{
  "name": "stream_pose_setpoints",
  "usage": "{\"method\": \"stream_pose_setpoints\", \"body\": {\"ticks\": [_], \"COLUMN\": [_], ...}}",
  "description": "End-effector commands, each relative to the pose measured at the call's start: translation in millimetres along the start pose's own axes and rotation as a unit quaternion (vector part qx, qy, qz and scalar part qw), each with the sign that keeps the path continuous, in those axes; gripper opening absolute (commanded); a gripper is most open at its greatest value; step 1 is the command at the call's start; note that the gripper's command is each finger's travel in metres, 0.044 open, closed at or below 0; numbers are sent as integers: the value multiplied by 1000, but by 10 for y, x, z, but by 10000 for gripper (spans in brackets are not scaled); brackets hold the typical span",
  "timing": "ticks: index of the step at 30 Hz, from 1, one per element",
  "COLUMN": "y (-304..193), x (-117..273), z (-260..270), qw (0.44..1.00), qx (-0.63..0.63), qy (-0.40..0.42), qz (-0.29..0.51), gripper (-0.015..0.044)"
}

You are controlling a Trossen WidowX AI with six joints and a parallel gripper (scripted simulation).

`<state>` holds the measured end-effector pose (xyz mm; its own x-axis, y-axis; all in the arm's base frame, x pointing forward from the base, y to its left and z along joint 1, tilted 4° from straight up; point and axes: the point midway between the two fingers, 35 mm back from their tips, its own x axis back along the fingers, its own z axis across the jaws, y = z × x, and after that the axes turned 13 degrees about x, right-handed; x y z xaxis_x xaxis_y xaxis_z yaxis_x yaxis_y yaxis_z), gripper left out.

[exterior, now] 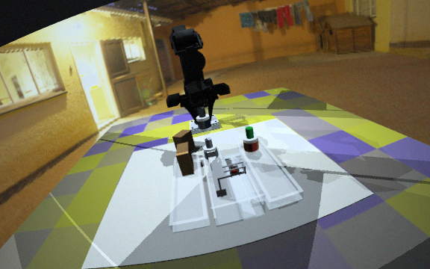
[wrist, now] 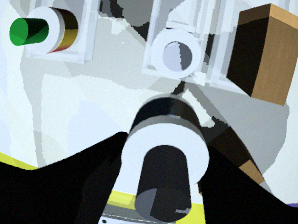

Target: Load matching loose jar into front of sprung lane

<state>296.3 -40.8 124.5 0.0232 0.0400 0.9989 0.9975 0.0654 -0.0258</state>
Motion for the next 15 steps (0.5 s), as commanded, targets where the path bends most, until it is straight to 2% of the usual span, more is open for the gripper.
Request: {"method": "stream_pose_setpoints", "body": {"ticks": [1,15], "y": [-13,-41], "x": [-121,-469], "z": [1,16], "qw": [1000,1000], "qx": [-5,-7], "qy": [-2,-2], "qz": [1,2], "gripper": [0,0]}}
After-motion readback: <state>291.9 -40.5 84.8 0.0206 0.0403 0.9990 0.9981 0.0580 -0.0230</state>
